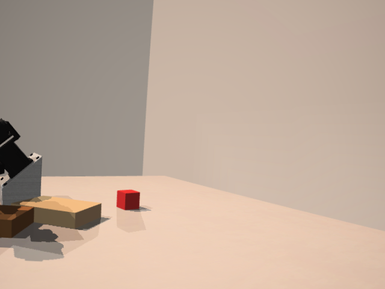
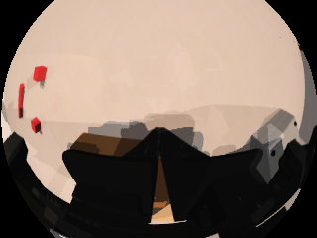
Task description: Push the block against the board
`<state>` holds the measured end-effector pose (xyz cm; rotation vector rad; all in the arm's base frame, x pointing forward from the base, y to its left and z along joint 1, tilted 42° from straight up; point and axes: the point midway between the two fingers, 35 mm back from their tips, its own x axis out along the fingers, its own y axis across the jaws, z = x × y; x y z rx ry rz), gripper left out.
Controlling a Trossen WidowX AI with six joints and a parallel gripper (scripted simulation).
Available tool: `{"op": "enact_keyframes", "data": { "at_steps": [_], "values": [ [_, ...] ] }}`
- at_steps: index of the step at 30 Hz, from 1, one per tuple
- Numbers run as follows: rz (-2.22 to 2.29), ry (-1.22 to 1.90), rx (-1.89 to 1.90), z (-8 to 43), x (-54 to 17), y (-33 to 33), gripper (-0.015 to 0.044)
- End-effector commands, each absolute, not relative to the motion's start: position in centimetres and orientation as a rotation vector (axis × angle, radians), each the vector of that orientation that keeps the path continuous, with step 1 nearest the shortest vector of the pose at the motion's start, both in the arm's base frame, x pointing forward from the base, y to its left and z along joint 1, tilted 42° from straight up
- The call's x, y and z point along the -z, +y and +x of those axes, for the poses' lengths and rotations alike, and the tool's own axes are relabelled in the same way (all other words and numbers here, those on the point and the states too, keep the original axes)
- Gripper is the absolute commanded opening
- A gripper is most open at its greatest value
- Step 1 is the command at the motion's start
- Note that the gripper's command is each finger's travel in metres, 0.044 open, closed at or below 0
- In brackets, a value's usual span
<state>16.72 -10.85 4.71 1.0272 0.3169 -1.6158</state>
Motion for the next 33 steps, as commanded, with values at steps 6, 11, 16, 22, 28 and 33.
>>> {"op": "enact_keyframes", "data": {
  "at_steps": [6, 11, 16, 22, 28, 33],
  "values": [
    [1.024, 0.324, 1.623, 17.0, -4.2, -10.5, 0.0],
    [1.025, 0.325, 1.623, 17.2, -4.0, -10.3, 0.0],
    [1.025, 0.325, 1.623, 17.4, -3.8, -10.1, 0.0],
    [1.025, 0.326, 1.623, 17.7, -3.6, -9.8, 0.0],
    [1.026, 0.326, 1.623, 17.9, -3.4, -9.6, 0.0],
    [1.026, 0.326, 1.623, 18.1, -3.3, -9.4, 0.0]
  ]
}}
